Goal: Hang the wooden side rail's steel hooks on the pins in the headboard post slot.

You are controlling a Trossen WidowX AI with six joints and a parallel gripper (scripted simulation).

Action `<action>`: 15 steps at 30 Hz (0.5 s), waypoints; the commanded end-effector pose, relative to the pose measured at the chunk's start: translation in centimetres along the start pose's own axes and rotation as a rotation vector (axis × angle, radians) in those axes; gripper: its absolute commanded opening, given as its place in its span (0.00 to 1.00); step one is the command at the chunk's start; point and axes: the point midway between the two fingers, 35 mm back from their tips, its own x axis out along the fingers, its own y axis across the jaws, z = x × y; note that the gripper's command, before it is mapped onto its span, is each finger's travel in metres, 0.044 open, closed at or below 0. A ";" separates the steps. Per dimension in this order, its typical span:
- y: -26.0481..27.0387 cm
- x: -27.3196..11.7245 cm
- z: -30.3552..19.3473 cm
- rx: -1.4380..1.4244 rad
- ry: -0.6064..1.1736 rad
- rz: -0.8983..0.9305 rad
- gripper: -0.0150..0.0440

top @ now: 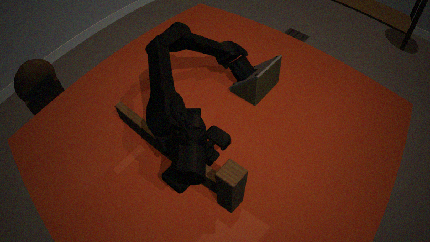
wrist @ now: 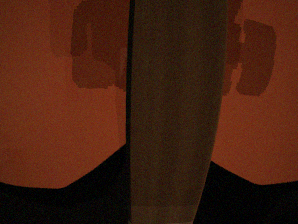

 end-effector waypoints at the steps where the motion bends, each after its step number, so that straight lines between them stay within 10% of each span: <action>1: 0.0 -0.2 -0.3 -0.002 0.006 0.006 0.25; 15: 0.0 0.1 -0.3 -0.002 0.006 0.006 0.25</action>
